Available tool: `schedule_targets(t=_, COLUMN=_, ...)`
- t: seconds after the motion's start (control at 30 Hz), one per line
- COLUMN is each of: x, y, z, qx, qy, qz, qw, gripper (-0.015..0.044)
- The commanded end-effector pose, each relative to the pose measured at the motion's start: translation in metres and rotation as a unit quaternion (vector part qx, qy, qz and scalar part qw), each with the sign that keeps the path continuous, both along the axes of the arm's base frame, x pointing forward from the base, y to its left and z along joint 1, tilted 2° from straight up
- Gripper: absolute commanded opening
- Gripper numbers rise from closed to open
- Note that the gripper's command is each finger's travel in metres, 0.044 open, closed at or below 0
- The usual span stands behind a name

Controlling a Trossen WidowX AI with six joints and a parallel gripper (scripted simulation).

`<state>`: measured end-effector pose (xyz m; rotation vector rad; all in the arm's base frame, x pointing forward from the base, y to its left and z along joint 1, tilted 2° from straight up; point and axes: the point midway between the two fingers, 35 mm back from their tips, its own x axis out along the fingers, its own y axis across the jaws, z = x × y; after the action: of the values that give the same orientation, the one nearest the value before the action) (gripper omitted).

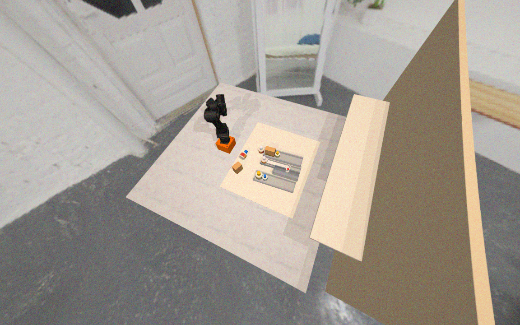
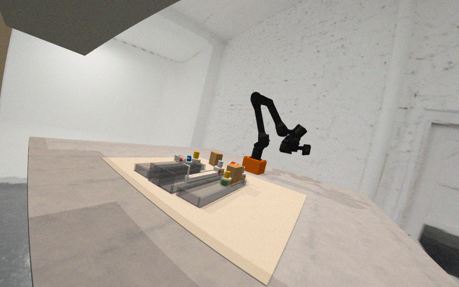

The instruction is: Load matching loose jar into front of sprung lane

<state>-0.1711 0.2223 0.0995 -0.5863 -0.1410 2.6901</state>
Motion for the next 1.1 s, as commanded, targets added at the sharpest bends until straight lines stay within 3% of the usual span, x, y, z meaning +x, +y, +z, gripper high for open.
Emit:
schedule_targets(t=0.0, x=0.002, y=0.002, z=0.000, qx=-0.003, qy=-0.001, qz=-0.006, qw=1.000, gripper=0.0426)
schedule_targets(t=0.23, x=0.095, y=0.064, z=-0.011, qx=-0.132, qy=-0.011, qz=-0.244, qw=0.961, gripper=0.0440)
schedule_targets(t=0.47, x=0.220, y=0.078, z=-0.023, qx=-0.261, qy=0.015, qz=-0.484, qw=0.835, gripper=0.0440)
schedule_targets(t=0.8, x=0.375, y=0.001, z=-0.034, qx=-0.399, qy=0.094, qz=-0.732, qw=0.544, gripper=0.0440)
schedule_targets(t=1.07, x=0.441, y=-0.115, z=-0.034, qx=-0.467, qy=0.173, qz=-0.827, qw=0.260, gripper=0.0440)
